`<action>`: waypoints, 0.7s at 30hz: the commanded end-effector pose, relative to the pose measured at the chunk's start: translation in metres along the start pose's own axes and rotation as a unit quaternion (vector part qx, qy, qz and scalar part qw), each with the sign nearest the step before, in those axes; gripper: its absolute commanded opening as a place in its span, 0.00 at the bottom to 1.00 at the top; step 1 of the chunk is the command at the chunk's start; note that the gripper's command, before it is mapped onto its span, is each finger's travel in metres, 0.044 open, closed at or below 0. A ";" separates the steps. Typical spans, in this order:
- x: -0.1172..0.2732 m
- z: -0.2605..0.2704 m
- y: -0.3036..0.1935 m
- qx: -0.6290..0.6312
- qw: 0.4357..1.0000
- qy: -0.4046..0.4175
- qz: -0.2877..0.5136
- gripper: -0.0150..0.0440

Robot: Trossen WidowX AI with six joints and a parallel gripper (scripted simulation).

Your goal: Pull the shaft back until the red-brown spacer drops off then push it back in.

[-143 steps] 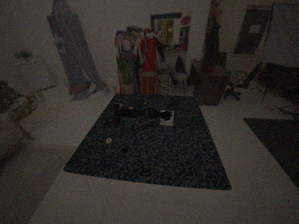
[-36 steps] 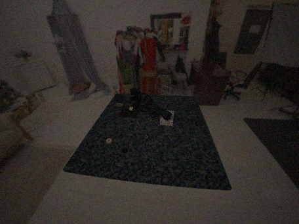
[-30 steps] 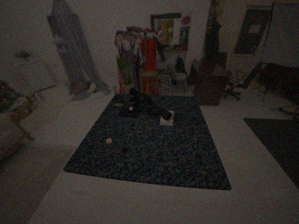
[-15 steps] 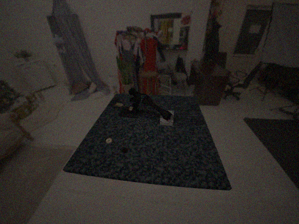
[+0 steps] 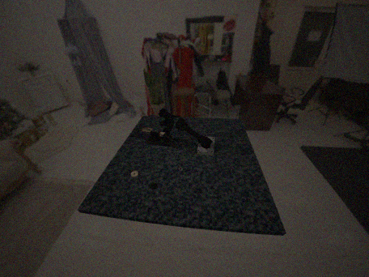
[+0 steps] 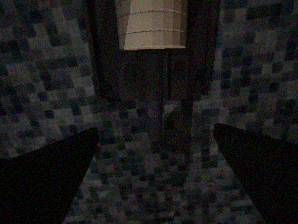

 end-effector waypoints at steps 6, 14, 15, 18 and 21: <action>-0.009 0.000 0.000 0.002 1.000 -0.001 0.002 1.00; -0.022 0.000 0.000 0.002 1.000 -0.001 0.001 1.00; -0.024 0.000 0.000 0.002 1.000 -0.001 0.001 1.00; -0.028 0.000 0.000 0.002 1.000 -0.001 0.001 1.00; -0.033 0.000 0.000 0.002 1.000 0.000 0.001 1.00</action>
Point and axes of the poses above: the point midway between the two fingers, 35 mm back from their tips, its own x axis back along the fingers, its own z axis across the jaws, y = z × x, the point moved 5 cm from there along x, back along the fingers, and after that the axes turned 5 degrees about -x, right-handed, at the moved point
